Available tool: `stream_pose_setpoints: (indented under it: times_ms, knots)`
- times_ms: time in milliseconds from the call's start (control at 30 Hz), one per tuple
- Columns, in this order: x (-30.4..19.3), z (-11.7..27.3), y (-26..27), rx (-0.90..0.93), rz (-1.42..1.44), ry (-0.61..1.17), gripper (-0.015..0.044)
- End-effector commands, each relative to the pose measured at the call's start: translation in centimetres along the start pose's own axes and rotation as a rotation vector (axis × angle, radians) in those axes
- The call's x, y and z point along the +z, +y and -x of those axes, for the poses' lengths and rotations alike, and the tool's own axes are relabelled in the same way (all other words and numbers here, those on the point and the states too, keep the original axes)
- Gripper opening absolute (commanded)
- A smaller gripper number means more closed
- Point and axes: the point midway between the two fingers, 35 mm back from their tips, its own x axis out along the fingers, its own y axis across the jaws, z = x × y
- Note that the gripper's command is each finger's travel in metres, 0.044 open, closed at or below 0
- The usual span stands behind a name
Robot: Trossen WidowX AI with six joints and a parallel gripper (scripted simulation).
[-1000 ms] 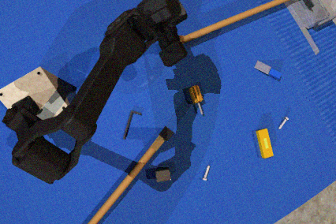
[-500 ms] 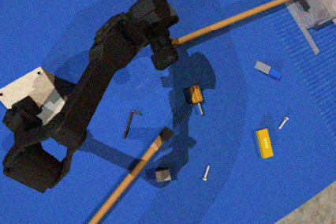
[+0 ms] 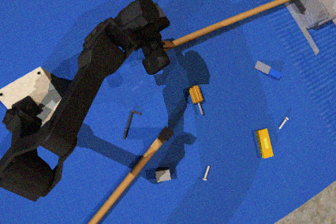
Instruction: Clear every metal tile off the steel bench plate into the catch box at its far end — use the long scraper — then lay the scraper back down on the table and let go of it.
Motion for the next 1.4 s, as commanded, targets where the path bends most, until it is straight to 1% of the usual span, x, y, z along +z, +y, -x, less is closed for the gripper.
stream_pose_setpoints:
  times_ms: [0, 1367]
  knots:
    - [-0.2, 0.7, 0.0, -0.002, -0.007, -0.013, 0.0000]
    - [-6.0, 3.9, -0.3, -0.002, -0.005, -0.017, 0.0000]
